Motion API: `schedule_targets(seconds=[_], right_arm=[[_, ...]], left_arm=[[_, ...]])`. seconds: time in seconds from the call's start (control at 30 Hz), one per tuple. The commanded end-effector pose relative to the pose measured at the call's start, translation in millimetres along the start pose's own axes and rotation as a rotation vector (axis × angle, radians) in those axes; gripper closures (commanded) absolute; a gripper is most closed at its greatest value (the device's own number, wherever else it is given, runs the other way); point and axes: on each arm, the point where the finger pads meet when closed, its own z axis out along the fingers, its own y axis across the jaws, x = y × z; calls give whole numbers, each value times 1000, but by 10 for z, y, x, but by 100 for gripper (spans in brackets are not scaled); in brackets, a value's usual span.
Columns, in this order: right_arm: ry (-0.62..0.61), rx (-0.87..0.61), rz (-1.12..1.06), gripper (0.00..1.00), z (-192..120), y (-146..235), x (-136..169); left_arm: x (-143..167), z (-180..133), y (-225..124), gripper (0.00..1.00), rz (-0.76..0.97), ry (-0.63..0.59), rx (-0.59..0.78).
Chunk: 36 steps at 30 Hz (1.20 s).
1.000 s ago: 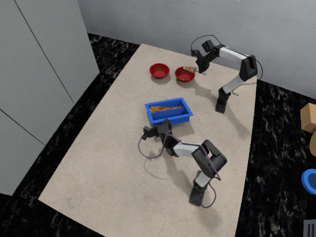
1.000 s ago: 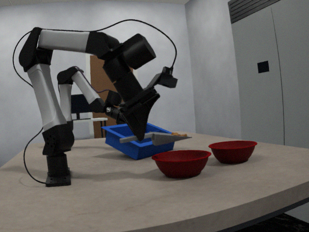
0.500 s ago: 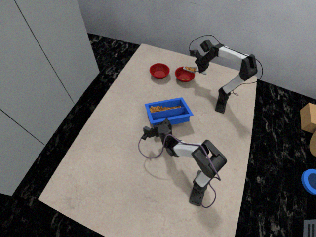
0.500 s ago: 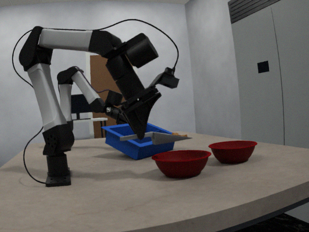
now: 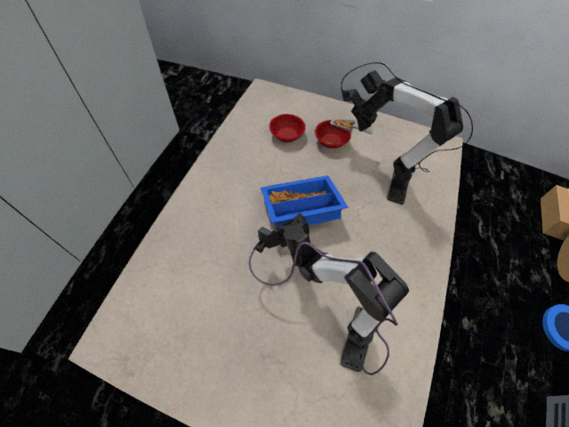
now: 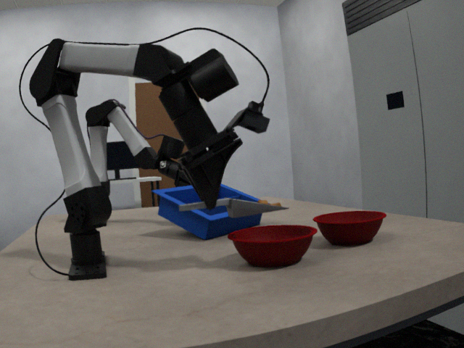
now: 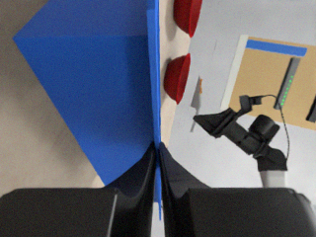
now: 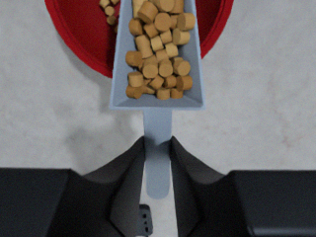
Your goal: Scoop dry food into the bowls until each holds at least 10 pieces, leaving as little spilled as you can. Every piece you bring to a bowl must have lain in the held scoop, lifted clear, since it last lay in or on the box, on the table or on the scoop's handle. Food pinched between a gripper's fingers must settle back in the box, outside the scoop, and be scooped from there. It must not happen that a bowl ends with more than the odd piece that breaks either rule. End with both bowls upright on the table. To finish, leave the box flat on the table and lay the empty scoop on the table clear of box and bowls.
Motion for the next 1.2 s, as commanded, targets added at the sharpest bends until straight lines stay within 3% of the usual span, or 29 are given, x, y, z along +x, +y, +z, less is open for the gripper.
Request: schedule_targets(seconds=[0.0,1.17], right_arm=[[-22,14,-47,100,-60,-43,-142],[26,16,-246,100,-119,-171,-271]], left_arm=[[-34,-53,-469,100,96,-3,122],[-34,-53,-469,100,96,-3,122]])
